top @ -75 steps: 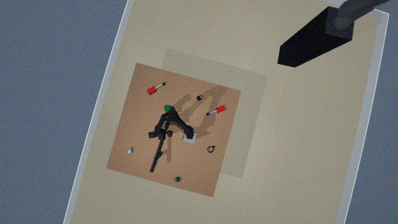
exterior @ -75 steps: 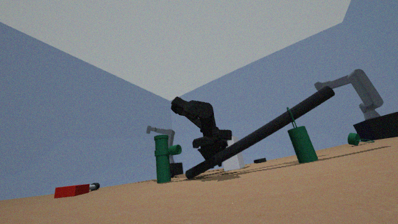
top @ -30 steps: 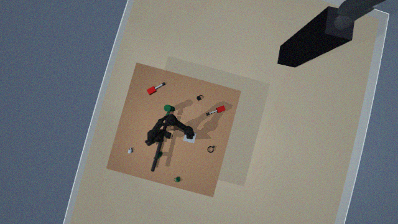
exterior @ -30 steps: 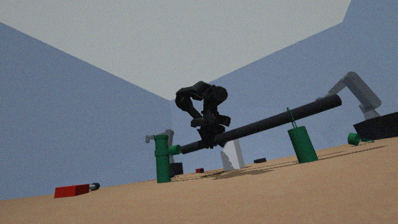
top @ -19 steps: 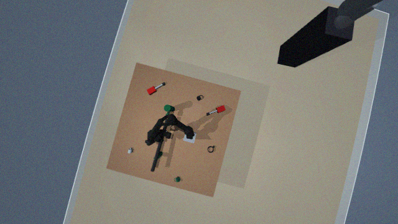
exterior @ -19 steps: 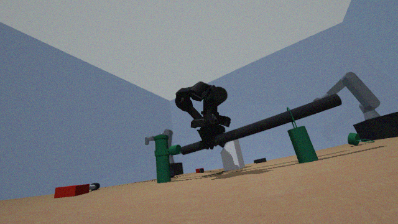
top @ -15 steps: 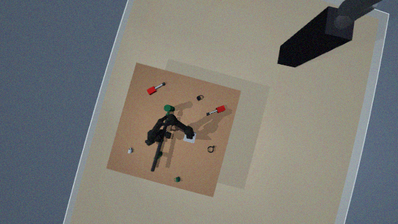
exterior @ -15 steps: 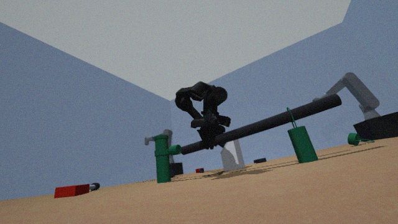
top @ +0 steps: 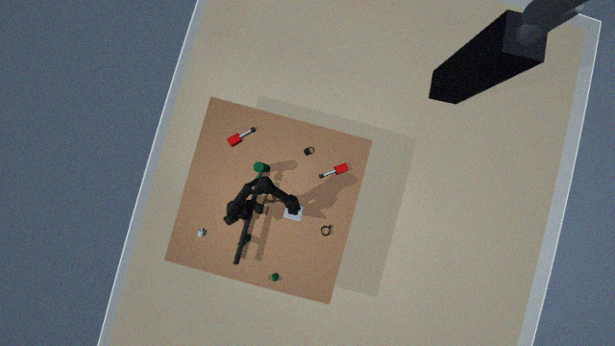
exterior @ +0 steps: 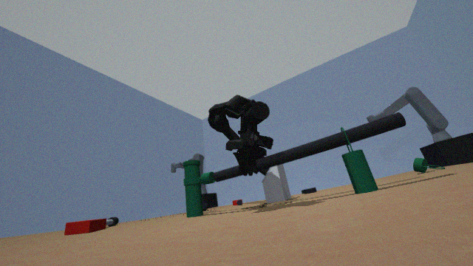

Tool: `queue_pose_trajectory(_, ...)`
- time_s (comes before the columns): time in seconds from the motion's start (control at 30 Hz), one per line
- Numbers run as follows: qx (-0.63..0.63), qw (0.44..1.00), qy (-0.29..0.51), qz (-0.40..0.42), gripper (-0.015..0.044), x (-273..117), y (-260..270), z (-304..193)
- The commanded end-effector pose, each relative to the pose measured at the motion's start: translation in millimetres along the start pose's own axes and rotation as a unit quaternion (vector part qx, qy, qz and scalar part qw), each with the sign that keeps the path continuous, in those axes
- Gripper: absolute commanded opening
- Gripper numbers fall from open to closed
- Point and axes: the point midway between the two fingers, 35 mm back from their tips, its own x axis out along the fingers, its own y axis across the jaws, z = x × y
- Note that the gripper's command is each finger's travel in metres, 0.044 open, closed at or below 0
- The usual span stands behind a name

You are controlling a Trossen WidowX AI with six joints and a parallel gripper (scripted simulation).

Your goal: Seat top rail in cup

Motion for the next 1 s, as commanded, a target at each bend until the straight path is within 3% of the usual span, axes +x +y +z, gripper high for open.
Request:
queue_pose_trajectory(0.0, 0.004, 1.0, -0.001, -0.007, 0.0, -5.5, -5.4, -1.4)
queue_pose_trajectory(0.97, -0.001, 1.0, 0.001, 0.0, 0.0, 4.6, -1.9, -20.8)
